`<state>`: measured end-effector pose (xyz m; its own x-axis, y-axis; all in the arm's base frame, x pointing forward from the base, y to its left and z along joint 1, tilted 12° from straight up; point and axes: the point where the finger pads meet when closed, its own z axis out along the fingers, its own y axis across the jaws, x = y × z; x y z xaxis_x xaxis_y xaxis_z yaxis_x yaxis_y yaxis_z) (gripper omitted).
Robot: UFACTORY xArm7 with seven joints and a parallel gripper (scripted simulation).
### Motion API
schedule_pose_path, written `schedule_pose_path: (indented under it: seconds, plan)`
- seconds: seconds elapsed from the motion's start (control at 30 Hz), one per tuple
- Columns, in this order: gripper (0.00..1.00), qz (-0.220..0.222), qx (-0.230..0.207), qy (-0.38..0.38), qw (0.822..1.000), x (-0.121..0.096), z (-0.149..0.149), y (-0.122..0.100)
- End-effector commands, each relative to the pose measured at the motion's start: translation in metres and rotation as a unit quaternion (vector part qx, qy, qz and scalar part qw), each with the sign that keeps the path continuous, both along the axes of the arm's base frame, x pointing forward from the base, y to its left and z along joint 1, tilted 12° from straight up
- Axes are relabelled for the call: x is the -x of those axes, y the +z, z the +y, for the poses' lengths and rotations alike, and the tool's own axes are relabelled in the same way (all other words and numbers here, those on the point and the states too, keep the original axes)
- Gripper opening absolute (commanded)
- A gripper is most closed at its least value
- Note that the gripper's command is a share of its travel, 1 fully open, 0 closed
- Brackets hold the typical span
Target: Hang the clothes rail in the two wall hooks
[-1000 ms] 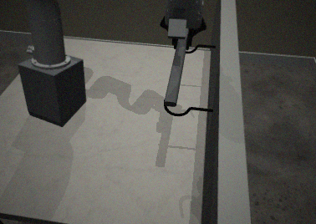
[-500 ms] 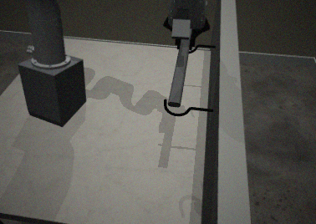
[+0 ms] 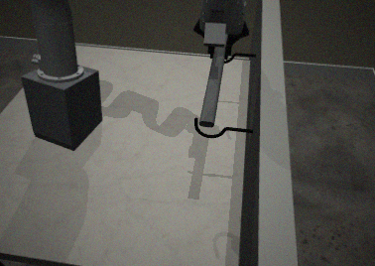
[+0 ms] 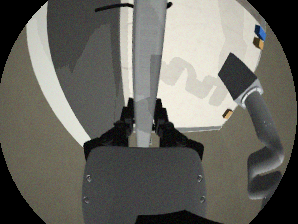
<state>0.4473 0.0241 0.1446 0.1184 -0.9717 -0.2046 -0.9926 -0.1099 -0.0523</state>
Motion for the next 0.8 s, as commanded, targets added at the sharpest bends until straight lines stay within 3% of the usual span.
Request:
schedule_pose_path:
  seconds: [0.0,0.27,0.77]
  plan:
    - [0.00,-0.002,0.000,-0.001,1.000,-0.001,-0.001,0.002]
    - [0.00,-0.002,0.000,-0.001,1.000,-0.001,-0.001,0.002]
    - [0.00,-0.002,0.000,-0.001,1.000,-0.002,0.004,-0.019]
